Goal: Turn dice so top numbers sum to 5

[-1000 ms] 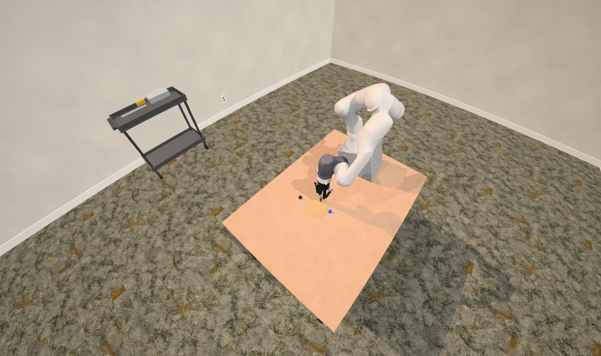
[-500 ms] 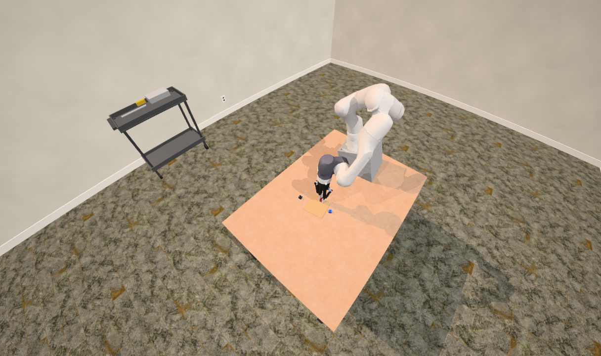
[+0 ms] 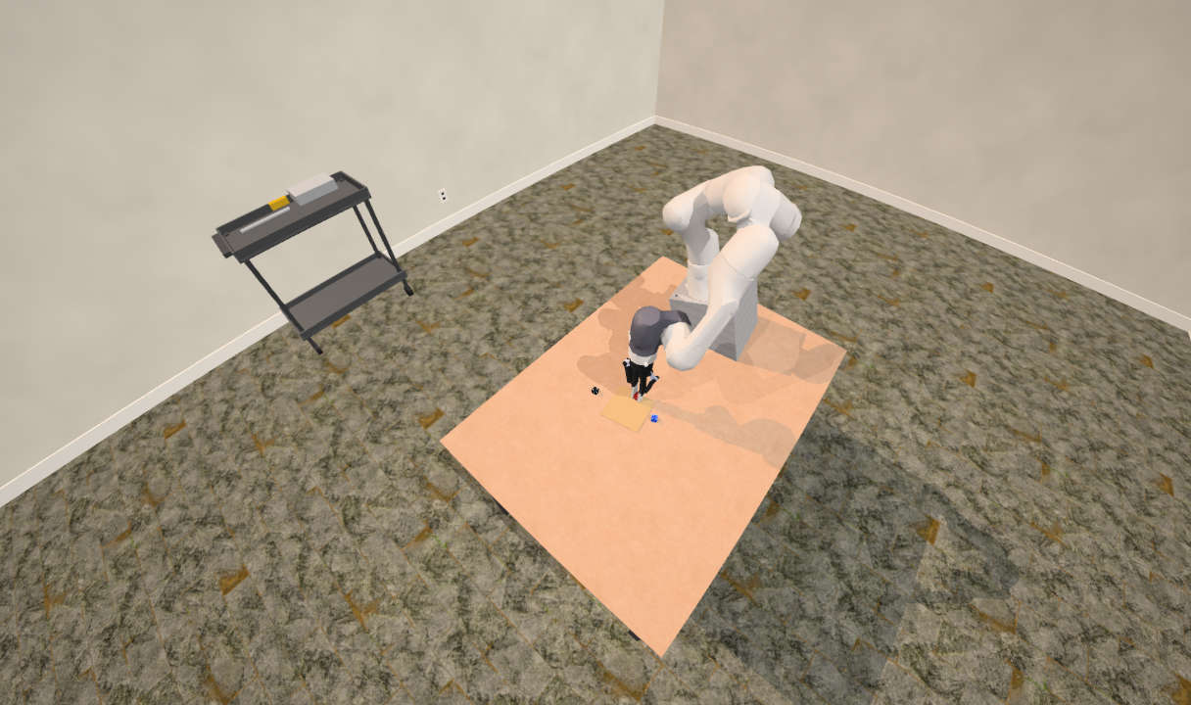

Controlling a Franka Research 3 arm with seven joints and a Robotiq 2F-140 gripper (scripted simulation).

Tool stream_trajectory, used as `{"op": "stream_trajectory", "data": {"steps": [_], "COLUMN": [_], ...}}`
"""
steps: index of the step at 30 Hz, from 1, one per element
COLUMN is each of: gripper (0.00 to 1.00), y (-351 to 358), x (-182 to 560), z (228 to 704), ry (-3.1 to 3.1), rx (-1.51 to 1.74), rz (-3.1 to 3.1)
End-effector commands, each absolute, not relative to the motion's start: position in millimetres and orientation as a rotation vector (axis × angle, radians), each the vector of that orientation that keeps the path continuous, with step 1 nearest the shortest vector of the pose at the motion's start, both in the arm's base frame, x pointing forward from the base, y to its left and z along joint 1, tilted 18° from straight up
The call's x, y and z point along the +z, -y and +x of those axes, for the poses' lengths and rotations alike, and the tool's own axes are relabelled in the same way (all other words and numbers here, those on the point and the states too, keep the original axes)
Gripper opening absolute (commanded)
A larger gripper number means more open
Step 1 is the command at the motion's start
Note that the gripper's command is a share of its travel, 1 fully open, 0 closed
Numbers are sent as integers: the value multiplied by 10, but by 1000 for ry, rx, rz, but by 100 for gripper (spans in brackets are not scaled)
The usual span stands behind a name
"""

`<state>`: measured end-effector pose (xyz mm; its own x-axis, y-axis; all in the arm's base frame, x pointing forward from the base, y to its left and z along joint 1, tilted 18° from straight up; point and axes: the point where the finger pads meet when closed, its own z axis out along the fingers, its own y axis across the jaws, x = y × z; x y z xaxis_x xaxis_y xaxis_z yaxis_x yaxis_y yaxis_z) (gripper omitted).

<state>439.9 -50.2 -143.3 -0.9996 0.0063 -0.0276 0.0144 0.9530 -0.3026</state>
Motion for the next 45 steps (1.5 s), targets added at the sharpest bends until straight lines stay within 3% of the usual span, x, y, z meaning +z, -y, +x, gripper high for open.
{"op": "stream_trajectory", "data": {"steps": [1, 31, 45], "gripper": [9, 9, 21], "y": [506, 506, 506], "x": [-1438, -1438, -1438], "z": [4402, 4402, 4402], "ry": [-3077, -3077, -3077], "rx": [-478, -478, -478], "rz": [10, 10, 10]}}
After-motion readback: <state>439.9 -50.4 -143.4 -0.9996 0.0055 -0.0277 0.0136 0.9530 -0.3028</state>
